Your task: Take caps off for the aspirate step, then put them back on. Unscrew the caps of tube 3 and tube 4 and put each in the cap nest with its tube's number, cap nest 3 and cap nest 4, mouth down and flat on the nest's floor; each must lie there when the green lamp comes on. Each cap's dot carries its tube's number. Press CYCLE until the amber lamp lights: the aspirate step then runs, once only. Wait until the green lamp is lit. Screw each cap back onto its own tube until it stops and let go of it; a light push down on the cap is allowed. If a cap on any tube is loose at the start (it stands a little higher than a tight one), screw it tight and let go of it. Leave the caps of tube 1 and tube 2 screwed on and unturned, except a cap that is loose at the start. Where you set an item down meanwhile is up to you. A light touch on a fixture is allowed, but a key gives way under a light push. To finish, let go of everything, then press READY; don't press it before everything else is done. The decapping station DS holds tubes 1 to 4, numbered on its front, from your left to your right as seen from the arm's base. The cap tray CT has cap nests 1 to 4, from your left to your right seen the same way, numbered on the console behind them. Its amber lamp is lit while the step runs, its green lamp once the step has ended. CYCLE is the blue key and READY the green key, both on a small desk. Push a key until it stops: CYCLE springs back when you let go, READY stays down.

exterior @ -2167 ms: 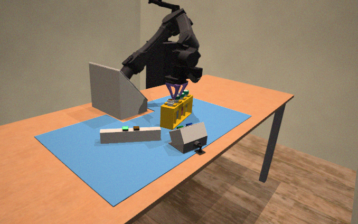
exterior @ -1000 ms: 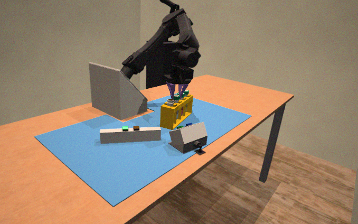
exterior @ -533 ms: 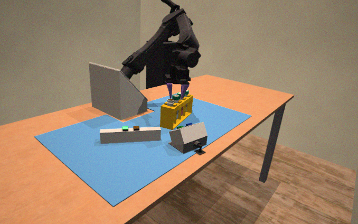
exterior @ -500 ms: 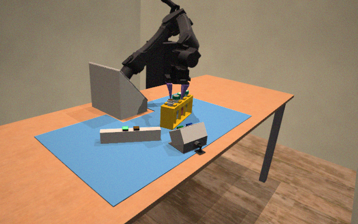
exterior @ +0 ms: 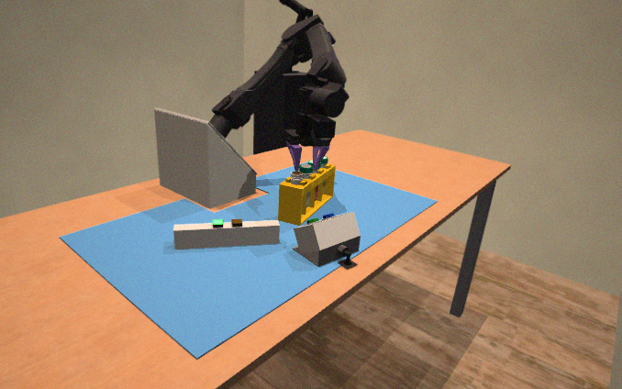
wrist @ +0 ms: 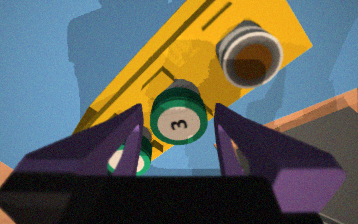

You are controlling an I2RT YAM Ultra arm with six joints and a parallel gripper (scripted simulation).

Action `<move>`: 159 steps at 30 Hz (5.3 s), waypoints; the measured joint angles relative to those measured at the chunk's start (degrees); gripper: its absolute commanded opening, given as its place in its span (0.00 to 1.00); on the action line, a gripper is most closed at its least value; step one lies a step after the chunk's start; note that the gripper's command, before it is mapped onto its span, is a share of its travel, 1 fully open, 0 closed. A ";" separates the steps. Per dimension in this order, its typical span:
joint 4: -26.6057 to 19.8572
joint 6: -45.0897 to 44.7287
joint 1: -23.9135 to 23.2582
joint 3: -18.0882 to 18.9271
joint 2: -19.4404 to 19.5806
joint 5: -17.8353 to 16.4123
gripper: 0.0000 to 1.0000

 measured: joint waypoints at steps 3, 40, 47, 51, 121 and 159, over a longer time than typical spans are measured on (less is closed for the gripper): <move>0.00 -6.05 0.00 0.00 0.00 0.00 0.49; -0.02 -79.89 0.00 0.42 0.24 0.07 0.49; -0.02 -93.07 0.00 0.31 0.24 0.09 0.49; 0.00 -101.81 0.00 0.28 0.22 0.09 0.49; 0.15 -4.46 0.00 0.09 0.26 -0.13 0.00; 0.44 84.37 0.09 -0.07 0.28 -0.20 0.00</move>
